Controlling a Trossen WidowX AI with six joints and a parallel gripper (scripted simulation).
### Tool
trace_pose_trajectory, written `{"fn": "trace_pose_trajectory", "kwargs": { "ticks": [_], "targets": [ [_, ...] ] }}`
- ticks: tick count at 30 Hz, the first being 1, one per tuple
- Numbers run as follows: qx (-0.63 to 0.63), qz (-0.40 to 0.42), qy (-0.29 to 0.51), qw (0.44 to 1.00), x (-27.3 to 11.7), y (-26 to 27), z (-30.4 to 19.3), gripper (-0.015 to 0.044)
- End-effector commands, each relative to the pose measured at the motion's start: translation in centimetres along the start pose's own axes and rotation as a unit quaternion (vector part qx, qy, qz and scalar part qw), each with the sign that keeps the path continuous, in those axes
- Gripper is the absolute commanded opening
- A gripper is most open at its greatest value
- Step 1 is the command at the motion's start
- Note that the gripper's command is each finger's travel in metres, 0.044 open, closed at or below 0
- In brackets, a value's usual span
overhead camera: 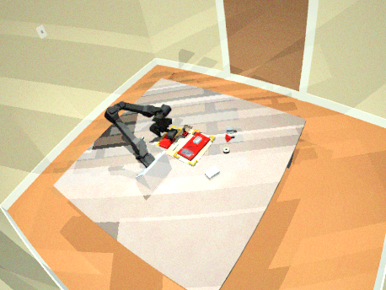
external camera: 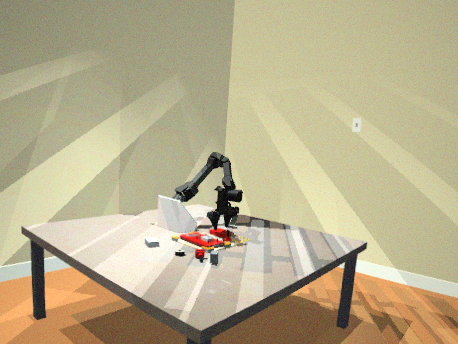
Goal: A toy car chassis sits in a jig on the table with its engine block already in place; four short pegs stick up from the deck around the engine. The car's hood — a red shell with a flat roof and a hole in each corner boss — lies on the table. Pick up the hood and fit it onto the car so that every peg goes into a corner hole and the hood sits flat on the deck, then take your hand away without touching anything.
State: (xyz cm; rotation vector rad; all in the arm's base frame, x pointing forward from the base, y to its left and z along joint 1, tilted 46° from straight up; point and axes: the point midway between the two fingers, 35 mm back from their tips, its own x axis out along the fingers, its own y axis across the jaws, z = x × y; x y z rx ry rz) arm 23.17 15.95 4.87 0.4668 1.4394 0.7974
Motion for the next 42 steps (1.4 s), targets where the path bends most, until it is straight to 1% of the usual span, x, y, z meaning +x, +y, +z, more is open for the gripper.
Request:
{"fn": "trace_pose_trajectory", "kwargs": {
  "ticks": [1, 42],
  "targets": [
    [0.005, -0.001, 0.004, 1.0, 0.4, -0.2, -0.2, 0.044],
    [0.005, 0.0, 0.004, 1.0, 2.2, -0.2, -0.3, 0.044]
  ]
}}
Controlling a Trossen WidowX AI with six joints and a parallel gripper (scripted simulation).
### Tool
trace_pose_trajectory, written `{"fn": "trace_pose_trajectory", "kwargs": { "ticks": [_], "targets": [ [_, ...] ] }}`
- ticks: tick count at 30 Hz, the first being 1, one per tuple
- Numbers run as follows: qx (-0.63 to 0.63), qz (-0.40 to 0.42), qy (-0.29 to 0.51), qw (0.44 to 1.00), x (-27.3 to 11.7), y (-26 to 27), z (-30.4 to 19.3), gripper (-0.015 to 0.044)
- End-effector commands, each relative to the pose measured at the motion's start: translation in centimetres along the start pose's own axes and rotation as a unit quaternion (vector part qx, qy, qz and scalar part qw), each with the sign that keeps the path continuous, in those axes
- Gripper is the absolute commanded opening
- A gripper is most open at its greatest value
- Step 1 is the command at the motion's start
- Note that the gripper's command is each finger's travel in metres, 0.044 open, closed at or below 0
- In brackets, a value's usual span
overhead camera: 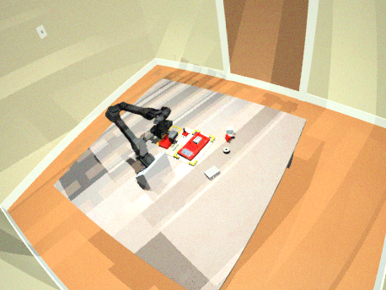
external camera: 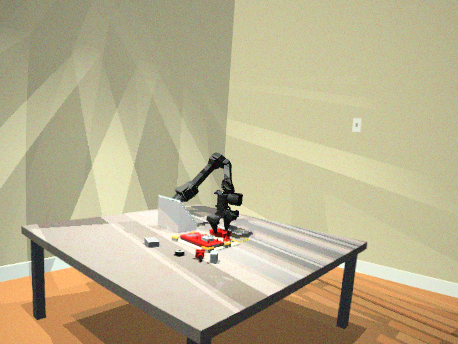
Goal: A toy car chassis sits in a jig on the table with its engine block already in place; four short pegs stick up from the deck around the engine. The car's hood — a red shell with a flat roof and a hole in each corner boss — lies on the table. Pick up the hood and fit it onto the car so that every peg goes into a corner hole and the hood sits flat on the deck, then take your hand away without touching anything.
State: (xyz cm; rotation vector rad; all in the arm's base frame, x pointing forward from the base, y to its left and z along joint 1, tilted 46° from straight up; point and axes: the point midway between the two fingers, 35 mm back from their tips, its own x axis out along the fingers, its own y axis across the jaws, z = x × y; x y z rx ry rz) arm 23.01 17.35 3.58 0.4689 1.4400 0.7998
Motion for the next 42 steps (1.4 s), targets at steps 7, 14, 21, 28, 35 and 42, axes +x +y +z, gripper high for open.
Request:
{"fn": "trace_pose_trajectory", "kwargs": {
  "ticks": [7, 14, 21, 28, 35, 42],
  "targets": [
    [0.005, -0.002, 0.004, 1.0, 0.6, -0.2, -0.2, 0.044],
    [0.0, 0.0, 0.0, 1.0, 0.3, 0.0, 0.0, 0.0335],
    [0.001, 0.0, 0.0, 1.0, 0.3, 0.0, 0.0, 0.0268],
    [0.001, 0.0, 0.0, 1.0, -0.1, 0.0, 0.0, 0.0085],
    [0.001, 0.0, 0.0, 1.0, -1.3, 0.0, 0.0, 0.0],
    [0.001, -0.001, 0.0, 1.0, -2.9, 0.0, 0.0, 0.0]
  ]
}}
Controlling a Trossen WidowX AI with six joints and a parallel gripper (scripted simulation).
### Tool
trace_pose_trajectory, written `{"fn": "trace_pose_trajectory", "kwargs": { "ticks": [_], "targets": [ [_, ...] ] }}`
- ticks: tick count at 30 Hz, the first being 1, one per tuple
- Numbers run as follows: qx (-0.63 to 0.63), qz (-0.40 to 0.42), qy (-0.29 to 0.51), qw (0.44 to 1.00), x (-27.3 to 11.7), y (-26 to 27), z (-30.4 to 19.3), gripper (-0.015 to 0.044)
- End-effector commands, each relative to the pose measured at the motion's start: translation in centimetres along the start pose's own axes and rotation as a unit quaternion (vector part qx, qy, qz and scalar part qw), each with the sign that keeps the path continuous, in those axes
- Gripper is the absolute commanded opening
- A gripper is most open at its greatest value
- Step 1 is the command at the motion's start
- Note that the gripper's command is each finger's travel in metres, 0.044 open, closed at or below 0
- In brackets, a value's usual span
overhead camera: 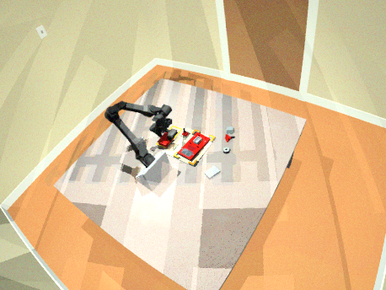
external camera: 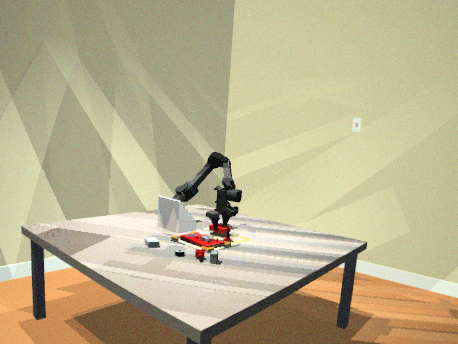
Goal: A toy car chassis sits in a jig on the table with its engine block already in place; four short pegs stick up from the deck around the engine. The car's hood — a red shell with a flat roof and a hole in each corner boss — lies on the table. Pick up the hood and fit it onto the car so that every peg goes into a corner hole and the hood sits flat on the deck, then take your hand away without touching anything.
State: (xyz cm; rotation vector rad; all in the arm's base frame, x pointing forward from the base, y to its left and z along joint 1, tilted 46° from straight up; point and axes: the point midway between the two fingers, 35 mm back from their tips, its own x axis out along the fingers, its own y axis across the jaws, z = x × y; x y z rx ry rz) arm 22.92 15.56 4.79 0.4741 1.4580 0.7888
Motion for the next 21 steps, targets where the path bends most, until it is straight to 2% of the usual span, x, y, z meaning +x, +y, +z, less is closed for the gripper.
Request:
{"fn": "trace_pose_trajectory", "kwargs": {
  "ticks": [1, 21],
  "targets": [
    [-0.007, 0.001, -0.005, 1.0, -1.1, 0.3, 0.3, 0.0],
    [-0.007, 0.0, -0.005, 1.0, -6.1, 0.2, 0.3, 0.0]
  ]
}}
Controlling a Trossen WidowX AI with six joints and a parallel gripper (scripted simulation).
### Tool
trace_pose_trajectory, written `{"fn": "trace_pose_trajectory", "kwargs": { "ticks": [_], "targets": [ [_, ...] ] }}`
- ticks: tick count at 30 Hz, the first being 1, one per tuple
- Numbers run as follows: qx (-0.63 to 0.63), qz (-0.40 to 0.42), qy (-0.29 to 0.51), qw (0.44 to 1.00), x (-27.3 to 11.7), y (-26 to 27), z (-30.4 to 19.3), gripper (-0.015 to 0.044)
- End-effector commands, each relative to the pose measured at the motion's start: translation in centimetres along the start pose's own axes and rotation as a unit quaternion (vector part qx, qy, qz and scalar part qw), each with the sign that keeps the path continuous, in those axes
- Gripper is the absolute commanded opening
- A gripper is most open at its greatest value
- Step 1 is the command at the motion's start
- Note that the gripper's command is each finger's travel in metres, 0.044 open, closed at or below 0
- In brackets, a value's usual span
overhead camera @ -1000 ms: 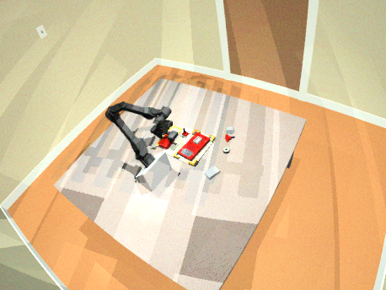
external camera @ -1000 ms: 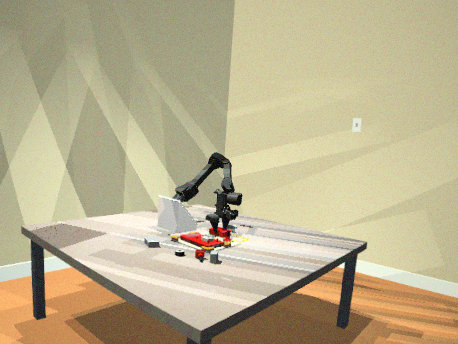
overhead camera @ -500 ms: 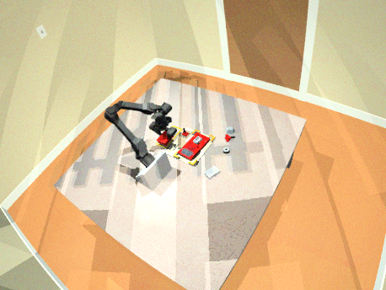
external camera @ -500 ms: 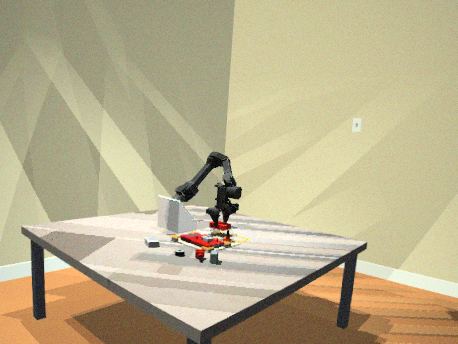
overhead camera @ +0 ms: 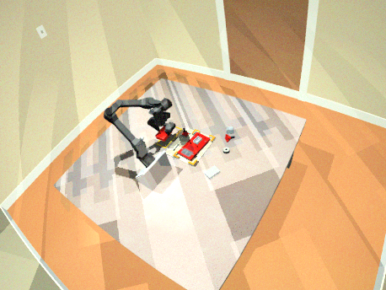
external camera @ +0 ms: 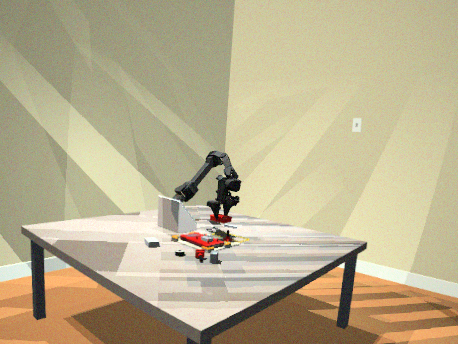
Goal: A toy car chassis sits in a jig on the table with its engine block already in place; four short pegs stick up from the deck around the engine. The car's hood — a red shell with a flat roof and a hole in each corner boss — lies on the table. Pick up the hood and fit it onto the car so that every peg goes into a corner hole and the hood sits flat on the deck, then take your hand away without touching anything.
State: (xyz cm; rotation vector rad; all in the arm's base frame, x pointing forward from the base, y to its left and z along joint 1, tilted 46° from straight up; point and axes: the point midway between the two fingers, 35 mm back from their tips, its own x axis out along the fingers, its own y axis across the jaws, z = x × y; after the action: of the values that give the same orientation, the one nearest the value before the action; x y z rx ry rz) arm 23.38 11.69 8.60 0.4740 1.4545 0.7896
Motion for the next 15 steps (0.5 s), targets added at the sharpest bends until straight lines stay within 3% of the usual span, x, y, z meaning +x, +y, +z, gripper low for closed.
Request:
{"fn": "trace_pose_trajectory", "kwargs": {
  "ticks": [1, 15],
  "targets": [
    [-0.006, 0.0, -0.004, 1.0, -0.9, 0.2, 0.2, 0.0],
    [0.002, 0.0, -0.002, 1.0, -1.7, -0.5, 0.6, 0.0]
  ]
}}
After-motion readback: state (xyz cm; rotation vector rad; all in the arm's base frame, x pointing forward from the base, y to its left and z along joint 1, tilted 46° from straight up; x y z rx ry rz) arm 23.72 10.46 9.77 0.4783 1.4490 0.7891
